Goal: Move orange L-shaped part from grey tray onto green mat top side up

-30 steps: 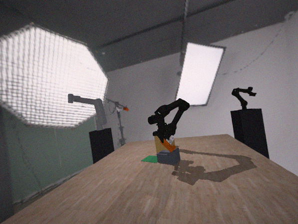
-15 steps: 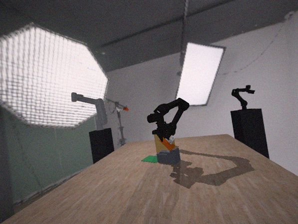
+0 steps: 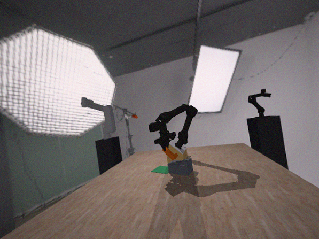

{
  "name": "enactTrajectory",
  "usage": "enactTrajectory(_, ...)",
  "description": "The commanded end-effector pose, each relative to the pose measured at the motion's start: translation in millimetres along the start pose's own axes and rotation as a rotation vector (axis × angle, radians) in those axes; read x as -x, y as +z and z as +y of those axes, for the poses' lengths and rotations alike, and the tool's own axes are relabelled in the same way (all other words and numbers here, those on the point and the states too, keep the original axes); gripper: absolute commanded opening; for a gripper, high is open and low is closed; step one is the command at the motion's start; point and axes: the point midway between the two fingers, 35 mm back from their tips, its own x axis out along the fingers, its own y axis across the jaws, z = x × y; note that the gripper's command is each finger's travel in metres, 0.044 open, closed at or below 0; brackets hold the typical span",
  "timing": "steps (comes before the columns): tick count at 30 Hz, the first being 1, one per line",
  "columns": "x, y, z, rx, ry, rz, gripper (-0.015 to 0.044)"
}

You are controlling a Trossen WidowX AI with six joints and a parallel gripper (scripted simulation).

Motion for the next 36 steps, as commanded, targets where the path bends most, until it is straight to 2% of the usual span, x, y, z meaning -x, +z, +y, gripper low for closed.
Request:
enactTrajectory(1, -0.7, -21.3, 2.8, -0.001, 0.003, 0.002, 0.0000)
enactTrajectory(13, -0.1, -85.1, 10.9, -0.001, 0.003, 0.007, 0.0000)
enactTrajectory(36, -26.9, -87.8, 11.0, -0.001, 0.002, 0.006, 0.0000)
